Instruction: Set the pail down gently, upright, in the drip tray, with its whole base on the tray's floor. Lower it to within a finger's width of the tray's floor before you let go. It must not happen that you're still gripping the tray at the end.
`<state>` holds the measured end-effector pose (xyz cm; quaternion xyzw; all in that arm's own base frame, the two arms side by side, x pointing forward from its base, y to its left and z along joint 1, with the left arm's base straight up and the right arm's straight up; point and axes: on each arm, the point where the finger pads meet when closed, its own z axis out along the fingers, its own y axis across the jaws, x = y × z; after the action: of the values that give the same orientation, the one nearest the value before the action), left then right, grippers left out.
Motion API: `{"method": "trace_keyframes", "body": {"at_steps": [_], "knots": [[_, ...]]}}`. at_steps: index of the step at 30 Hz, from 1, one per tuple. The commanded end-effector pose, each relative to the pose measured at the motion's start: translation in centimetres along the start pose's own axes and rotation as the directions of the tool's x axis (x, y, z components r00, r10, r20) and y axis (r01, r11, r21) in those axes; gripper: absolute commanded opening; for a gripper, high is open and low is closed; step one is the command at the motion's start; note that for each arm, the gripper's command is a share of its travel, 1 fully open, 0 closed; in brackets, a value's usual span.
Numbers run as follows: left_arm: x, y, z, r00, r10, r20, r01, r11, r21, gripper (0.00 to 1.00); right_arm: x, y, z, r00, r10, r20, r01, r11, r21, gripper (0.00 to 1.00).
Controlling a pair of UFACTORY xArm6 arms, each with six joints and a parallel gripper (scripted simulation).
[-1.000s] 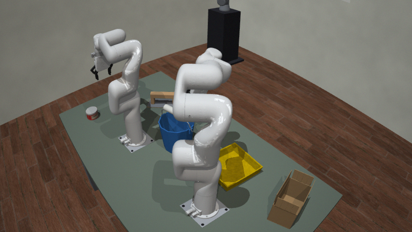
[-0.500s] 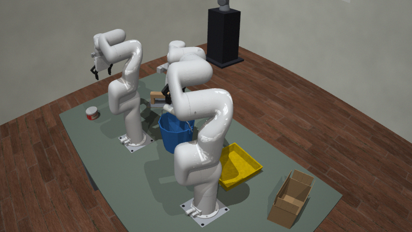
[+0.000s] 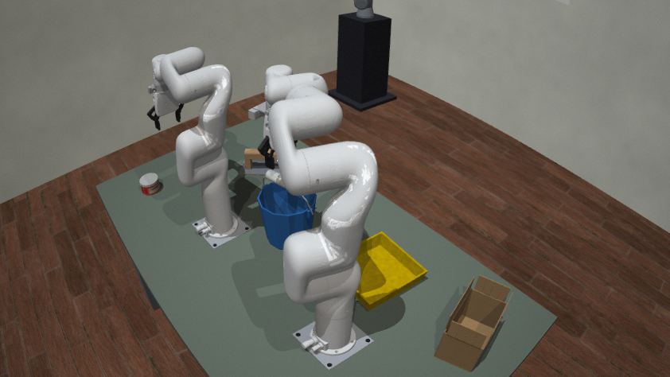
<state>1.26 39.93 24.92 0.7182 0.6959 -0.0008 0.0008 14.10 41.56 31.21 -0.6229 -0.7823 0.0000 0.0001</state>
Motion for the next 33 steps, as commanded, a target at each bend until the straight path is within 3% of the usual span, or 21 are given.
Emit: {"method": "trace_keyframes", "body": {"at_steps": [1, 19, 33], "knots": [[0.0, 0.0, -0.1, 1.0, 0.0, -0.002, 0.0, 1.0, 0.0, 1.0, 0.0, 0.0, -0.1, 1.0, 0.0, -0.002, 0.0, 1.0, -0.001, 1.0], [0.0, 0.0, -0.1, 1.0, 0.0, -0.002, 0.0, 1.0, 0.0, 1.0, 0.0, 0.0, 0.6, 1.0, 0.0, -0.001, 0.0, 1.0, -0.001, 1.0], [0.0, 0.0, -0.1, 1.0, 0.0, -0.002, 0.0, 1.0, 0.0, 1.0, 0.0, 0.0, 3.4, 1.0, 0.0, -0.001, 0.0, 1.0, -0.001, 1.0]]}}
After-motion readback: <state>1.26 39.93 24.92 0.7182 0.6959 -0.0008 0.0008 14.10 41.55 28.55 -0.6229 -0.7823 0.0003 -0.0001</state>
